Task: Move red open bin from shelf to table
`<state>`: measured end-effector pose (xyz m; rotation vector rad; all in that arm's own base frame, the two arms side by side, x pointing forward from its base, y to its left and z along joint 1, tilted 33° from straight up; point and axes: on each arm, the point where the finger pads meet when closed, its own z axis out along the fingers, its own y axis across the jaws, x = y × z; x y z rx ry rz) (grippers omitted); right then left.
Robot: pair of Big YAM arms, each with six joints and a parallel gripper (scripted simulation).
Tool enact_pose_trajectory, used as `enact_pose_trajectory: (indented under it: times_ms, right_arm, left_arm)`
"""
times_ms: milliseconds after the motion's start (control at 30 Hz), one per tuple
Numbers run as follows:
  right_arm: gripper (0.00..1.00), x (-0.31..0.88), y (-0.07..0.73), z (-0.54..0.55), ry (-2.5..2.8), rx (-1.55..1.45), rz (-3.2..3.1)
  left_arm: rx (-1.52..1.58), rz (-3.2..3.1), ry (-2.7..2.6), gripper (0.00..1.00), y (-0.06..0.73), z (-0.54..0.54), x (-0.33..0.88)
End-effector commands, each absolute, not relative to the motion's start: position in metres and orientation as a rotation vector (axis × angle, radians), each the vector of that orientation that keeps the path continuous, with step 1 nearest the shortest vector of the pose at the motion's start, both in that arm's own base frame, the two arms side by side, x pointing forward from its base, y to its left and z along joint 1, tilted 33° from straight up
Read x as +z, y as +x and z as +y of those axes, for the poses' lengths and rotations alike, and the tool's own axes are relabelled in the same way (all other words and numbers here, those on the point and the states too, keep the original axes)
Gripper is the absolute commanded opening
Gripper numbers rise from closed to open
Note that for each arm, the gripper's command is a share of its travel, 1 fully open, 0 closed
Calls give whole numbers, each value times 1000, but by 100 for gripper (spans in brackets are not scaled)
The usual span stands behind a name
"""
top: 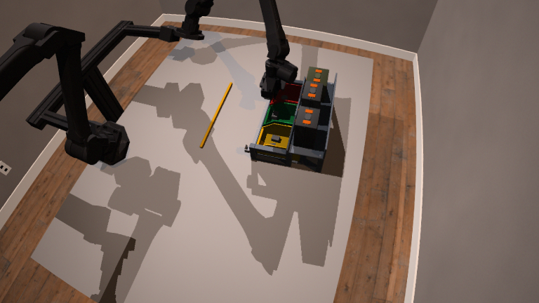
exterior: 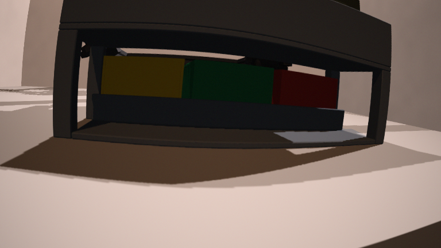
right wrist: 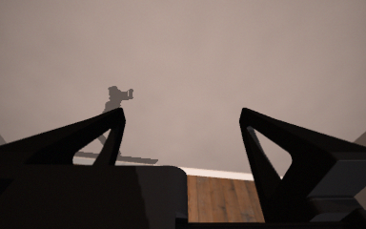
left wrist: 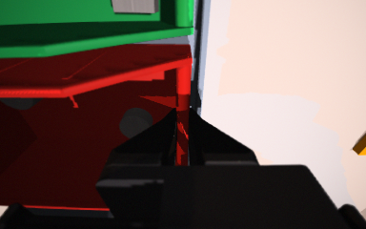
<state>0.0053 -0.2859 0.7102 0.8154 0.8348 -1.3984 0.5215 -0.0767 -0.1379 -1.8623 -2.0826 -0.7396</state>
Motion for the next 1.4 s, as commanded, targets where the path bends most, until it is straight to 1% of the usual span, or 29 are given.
enact_pose_trajectory:
  times_ms: [0,1367]
  right_arm:
    - [100,721,1,-270,788,-1419,791]
    - [100,721,1,-270,788,-1419,791]
  left_arm:
    - [-769,-2110,-1886,0,539,-88,-121]
    - [-780,-2117,-1892,0,538,-104,-105]
